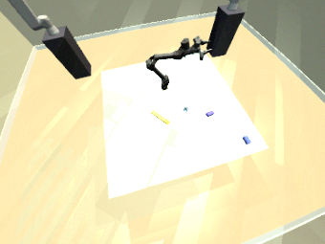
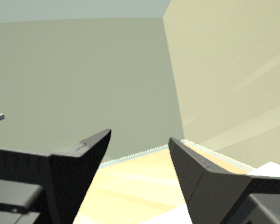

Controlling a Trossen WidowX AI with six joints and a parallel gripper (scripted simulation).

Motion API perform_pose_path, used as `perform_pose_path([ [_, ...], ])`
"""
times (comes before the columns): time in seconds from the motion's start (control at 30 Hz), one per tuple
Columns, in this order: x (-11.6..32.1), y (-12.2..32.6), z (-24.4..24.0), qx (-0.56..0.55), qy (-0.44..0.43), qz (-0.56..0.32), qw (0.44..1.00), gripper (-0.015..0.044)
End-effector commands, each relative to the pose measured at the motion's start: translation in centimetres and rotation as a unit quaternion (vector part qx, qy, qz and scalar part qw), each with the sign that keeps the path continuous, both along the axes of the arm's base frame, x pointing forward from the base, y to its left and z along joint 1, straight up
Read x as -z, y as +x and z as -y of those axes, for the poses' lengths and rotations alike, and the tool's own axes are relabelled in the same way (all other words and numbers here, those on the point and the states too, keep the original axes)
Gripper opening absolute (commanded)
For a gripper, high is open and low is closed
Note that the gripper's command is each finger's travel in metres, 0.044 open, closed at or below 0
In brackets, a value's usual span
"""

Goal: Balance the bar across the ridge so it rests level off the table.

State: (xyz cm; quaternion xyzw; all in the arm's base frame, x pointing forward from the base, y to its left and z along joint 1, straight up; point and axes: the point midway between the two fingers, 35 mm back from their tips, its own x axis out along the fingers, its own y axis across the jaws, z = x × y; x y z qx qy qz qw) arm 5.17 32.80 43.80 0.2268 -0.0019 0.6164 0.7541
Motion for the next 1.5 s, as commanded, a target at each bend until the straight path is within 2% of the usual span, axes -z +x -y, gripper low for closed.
perform_pose_path([
  [0.0, 1.2, 1.9, -0.9, 0.034, -0.033, 0.015, 0.999, 0.0315],
  [0.67, 6.7, 12.9, -1.3, 0.171, -0.214, 0.066, 0.959, 0.0315],
  [1.47, 13.2, 25.2, 4.8, 0.28, -0.402, 0.057, 0.87, 0.0315],
])
